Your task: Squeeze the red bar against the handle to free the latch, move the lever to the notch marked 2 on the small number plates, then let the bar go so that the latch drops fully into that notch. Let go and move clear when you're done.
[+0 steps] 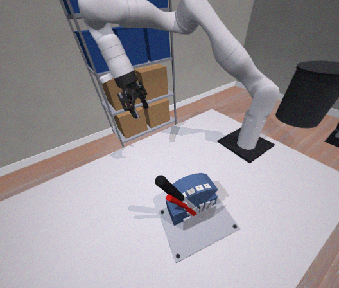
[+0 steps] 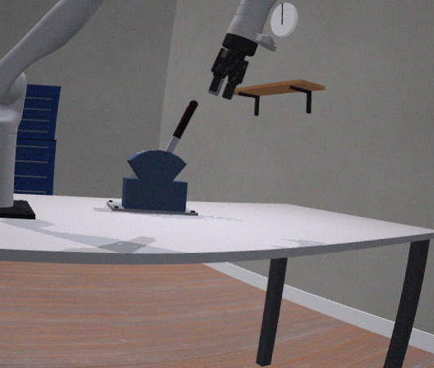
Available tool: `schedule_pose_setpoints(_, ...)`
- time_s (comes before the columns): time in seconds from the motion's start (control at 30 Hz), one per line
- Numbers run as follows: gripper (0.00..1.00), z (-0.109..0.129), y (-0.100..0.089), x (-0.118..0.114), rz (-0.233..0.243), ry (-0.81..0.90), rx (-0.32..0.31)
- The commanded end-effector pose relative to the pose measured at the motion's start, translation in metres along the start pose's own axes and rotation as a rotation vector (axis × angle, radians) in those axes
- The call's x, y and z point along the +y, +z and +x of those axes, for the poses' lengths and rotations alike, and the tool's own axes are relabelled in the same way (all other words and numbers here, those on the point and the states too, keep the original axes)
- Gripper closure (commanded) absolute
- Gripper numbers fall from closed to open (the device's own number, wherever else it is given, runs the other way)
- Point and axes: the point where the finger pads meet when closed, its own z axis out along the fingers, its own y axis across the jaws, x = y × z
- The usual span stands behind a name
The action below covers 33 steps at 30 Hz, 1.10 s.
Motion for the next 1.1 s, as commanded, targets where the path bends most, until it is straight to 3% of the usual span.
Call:
schedule_pose_setpoints(0.0,0.00,-0.017,-0.003,-0.057,-0.050,-0.125,0.033)
schedule_pose_setpoints(0.1,0.00,-0.017,-0.003,-0.057,-0.050,-0.125,0.033)
schedule_pose_setpoints(0.23,0.00,-0.044,-0.008,-0.118,-0.091,-0.253,0.094)
schedule_pose_setpoints(0.27,0.00,-0.044,-0.008,-0.118,-0.091,-0.253,0.094)
schedule_pose_setpoints(0.37,0.00,-0.067,-0.010,-0.158,-0.114,-0.338,0.131)
schedule_pose_setpoints(0.4,0.00,-0.067,-0.009,-0.158,-0.114,-0.338,0.131)
schedule_pose_setpoints(0.6,0.00,-0.117,-0.010,-0.223,-0.143,-0.478,0.193)
schedule_pose_setpoints(0.67,0.00,-0.117,-0.010,-0.223,-0.143,-0.478,0.193)
schedule_pose_setpoints(0.87,0.00,-0.162,-0.009,-0.265,-0.157,-0.577,0.236)
schedule_pose_setpoints(1.07,0.00,-0.191,-0.008,-0.289,-0.162,-0.635,0.259)
